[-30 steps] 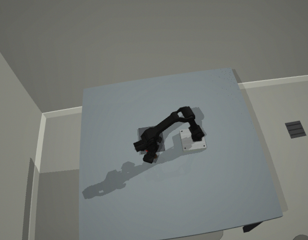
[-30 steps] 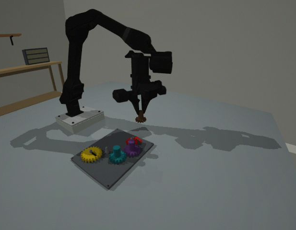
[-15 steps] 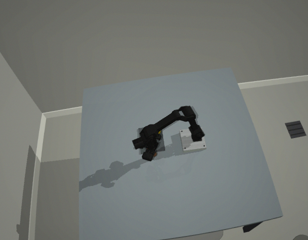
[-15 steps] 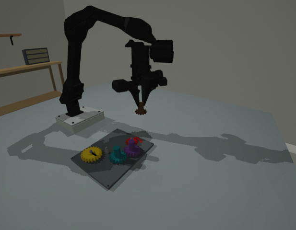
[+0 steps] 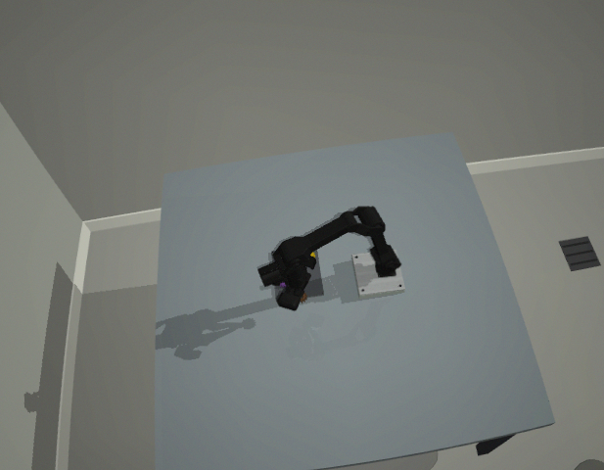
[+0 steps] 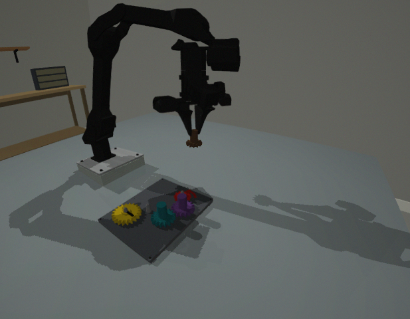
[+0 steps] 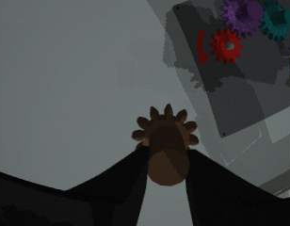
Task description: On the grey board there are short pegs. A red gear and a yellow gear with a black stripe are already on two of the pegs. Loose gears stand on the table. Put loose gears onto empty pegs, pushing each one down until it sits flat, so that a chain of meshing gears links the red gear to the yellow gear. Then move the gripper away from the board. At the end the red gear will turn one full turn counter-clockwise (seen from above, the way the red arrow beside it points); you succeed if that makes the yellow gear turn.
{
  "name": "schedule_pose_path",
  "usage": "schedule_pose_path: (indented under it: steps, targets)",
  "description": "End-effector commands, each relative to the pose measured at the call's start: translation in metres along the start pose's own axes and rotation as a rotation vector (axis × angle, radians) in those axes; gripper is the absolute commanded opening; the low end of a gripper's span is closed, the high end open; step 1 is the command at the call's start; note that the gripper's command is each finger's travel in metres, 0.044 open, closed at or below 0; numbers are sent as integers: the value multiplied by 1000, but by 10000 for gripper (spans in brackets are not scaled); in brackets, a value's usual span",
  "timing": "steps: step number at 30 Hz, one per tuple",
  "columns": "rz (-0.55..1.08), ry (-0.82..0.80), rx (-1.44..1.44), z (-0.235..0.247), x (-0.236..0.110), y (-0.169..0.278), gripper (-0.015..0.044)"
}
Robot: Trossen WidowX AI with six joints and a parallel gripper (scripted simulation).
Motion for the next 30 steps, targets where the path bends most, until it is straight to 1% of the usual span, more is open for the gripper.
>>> schedule_pose_path:
  steps: [1,13,30]
  targets:
    - [-6,-4,-4,0,-10,0,0]
    - [-6,-3,-5,-3,-34,5,0]
    - [-9,0,-5,-37,-15,-17,0]
Point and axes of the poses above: the point midway between the two fingers, 35 mm back from their tips, its own x axis out along the fingers, its own z axis across the jaws, y = z × x, the point moved 6 cm from there along -x, back along the fingers, and after that the axes turned 10 degrees about -x, right-handed, at the moved point
